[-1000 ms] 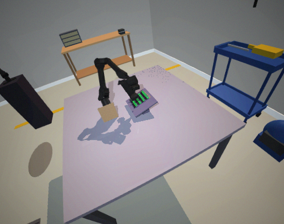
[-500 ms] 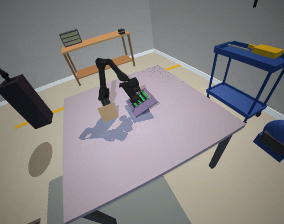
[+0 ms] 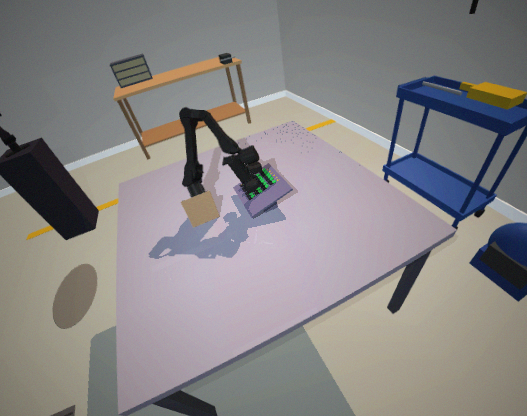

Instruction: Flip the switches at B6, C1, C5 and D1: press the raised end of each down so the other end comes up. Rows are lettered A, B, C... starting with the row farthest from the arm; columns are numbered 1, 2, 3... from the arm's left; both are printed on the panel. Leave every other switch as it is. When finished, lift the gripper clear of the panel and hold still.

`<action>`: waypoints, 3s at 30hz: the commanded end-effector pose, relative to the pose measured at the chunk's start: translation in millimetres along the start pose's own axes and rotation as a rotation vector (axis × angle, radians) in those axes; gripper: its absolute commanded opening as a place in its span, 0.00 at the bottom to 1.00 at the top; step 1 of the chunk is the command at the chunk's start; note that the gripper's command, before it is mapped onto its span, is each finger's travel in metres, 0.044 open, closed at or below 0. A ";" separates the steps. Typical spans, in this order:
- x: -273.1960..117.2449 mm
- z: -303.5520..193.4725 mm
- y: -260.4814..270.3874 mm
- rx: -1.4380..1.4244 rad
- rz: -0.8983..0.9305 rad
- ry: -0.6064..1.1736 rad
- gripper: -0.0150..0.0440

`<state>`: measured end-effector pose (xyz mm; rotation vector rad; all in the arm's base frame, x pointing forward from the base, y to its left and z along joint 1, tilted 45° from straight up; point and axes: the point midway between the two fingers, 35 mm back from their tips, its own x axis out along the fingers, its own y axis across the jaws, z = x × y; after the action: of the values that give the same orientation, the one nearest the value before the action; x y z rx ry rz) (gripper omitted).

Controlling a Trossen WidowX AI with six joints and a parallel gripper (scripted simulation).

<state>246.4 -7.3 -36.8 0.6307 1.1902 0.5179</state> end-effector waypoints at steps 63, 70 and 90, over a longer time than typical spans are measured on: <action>-24.7 2.3 -2.9 0.004 -0.006 0.014 0.25; -58.4 1.9 -0.6 0.006 0.001 0.027 0.25; -59.6 -37.5 90.8 0.010 0.006 0.029 0.25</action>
<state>193.9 19.8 55.7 0.6261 1.2171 0.5283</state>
